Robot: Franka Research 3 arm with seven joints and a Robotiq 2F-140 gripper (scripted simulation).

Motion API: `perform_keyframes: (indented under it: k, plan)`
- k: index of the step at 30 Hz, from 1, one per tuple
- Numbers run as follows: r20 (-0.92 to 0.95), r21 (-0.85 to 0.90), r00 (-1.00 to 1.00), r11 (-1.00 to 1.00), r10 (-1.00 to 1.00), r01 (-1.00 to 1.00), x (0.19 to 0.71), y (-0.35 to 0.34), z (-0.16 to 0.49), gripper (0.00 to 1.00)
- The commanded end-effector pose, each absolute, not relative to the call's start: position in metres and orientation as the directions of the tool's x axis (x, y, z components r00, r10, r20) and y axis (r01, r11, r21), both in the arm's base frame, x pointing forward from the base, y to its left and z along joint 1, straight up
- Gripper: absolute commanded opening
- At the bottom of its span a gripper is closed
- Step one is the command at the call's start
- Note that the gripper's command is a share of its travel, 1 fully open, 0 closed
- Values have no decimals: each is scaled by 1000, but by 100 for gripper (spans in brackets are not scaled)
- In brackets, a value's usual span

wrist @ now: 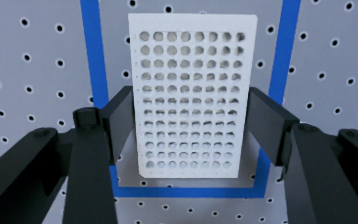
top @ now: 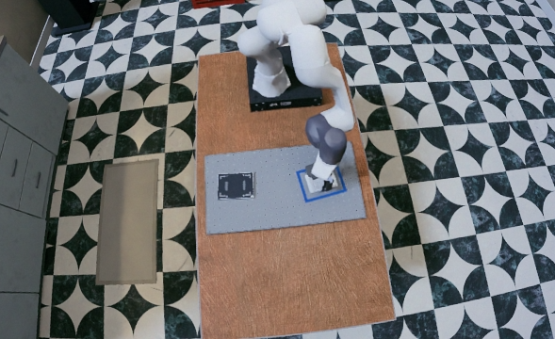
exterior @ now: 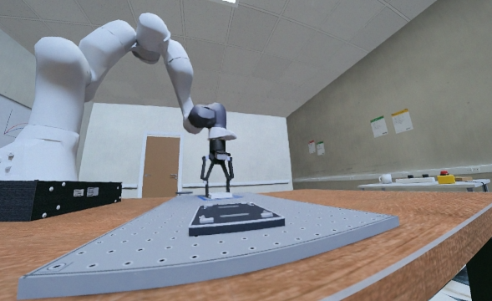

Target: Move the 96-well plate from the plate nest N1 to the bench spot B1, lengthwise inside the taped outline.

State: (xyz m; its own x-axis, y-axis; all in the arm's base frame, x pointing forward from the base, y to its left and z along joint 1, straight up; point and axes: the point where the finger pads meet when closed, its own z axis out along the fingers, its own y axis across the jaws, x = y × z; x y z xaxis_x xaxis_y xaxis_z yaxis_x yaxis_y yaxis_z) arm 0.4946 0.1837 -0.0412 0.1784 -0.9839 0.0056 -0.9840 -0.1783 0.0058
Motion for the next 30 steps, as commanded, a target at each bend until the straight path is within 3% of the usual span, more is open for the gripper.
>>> perform_keyframes:
  k: [1, 18, 19, 30]
  plan:
    - [4, 6, 178, -178, -984, -984, 495, 184, -42, 60]
    - [4, 6, 178, -178, -984, -984, 495, 184, -42, 60]
    - [4, 6, 178, -178, -984, -984, 495, 184, -42, 100]
    - [4, 6, 178, -178, -984, -984, 495, 184, -42, 100]
